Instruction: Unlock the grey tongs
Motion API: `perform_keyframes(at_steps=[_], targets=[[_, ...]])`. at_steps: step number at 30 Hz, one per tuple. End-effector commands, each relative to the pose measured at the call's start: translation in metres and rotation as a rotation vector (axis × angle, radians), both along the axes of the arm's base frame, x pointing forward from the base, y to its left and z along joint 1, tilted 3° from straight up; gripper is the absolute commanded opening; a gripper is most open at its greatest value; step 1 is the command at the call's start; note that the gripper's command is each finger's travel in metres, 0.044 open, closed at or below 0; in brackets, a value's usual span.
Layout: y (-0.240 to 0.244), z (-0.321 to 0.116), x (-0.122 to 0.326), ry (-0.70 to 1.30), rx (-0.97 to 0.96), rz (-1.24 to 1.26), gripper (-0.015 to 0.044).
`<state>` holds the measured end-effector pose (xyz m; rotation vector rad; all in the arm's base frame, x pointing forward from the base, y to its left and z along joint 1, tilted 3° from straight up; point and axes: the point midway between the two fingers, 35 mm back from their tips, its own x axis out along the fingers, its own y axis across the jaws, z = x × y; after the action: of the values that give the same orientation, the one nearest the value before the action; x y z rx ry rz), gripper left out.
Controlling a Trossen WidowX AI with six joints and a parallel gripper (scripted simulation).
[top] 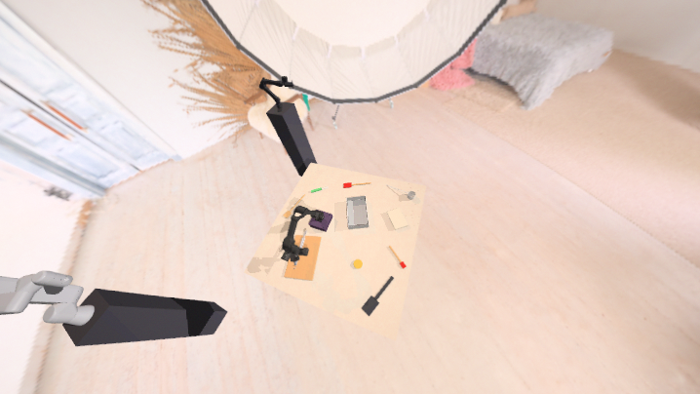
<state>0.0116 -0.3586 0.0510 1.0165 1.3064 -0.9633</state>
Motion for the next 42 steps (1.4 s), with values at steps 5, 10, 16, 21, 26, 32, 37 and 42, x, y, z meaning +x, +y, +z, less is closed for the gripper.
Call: perform_keyframes(at_steps=[5, 10, 16, 21, 26, 32, 37, 42], targets=[[0.000, -0.014, 0.000, 0.003, -0.001, 0.001, -0.0150], [0.001, -0.022, 0.000, 0.003, -0.001, 0.001, -0.0150], [0.001, -0.031, 0.001, 0.003, 0.000, 0.001, -0.0150], [0.002, -0.035, 0.001, 0.003, 0.000, 0.001, -0.0150], [0.002, -0.034, 0.001, 0.000, 0.003, 0.003, -0.0071], [0.002, -0.034, 0.001, 0.000, 0.003, 0.003, 0.0086], [0.002, -0.034, 0.001, 0.000, 0.003, 0.003, 0.0217], [0.002, -0.034, 0.001, 0.000, 0.003, 0.003, 0.0349]])
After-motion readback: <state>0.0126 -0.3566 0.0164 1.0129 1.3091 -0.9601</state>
